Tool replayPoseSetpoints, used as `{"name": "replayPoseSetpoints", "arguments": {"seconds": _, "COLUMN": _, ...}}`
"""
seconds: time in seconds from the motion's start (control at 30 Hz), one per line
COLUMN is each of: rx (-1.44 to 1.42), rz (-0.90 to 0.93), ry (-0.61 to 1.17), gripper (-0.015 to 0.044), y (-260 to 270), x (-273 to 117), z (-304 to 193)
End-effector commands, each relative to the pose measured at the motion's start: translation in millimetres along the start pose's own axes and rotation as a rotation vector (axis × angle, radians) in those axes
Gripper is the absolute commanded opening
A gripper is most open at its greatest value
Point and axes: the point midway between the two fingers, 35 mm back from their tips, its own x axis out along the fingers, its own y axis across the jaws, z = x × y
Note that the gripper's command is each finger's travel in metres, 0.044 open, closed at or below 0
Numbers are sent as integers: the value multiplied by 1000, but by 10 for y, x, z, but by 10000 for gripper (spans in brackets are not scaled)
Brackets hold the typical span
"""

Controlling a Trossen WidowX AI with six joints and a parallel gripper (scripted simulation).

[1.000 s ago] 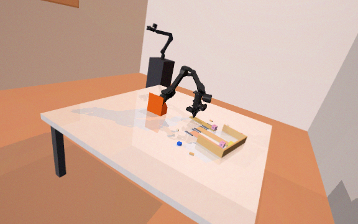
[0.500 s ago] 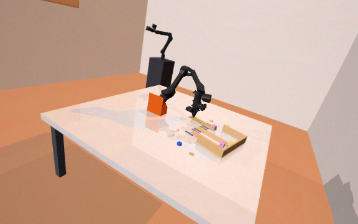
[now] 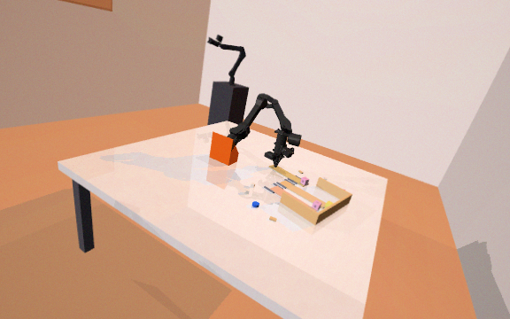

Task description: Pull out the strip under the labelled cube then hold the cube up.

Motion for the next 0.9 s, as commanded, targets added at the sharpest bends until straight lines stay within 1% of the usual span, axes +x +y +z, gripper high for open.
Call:
{"name": "replayPoseSetpoints", "arguments": {"seconds": 0.0, "rx": -1, "rz": -8, "ry": 8, "gripper": 0, "y": -4, "x": -138, "z": 20}}
{"name": "replayPoseSetpoints", "arguments": {"seconds": 0.1, "rx": 0, "rz": -7, "ry": 25, "gripper": 0, "y": 1, "x": -388, "z": 25}}
{"name": "replayPoseSetpoints", "arguments": {"seconds": 0.2, "rx": 1, "rz": -7, "ry": 26, "gripper": 0, "y": 2, "x": -405, "z": 24}}
{"name": "replayPoseSetpoints", "arguments": {"seconds": 0.37, "rx": 146, "rz": -9, "ry": 25, "gripper": 131, "y": -9, "x": -421, "z": 272}}
{"name": "replayPoseSetpoints", "arguments": {"seconds": 0.73, "rx": 148, "rz": -9, "ry": 23, "gripper": 420, "y": -19, "x": -469, "z": 672}}
{"name": "replayPoseSetpoints", "arguments": {"seconds": 0.77, "rx": 148, "rz": -9, "ry": 23, "gripper": 440, "y": -18, "x": -474, "z": 712}}
{"name": "replayPoseSetpoints", "arguments": {"seconds": 0.87, "rx": 147, "rz": -9, "ry": 23, "gripper": 440, "y": -18, "x": -489, "z": 825}}
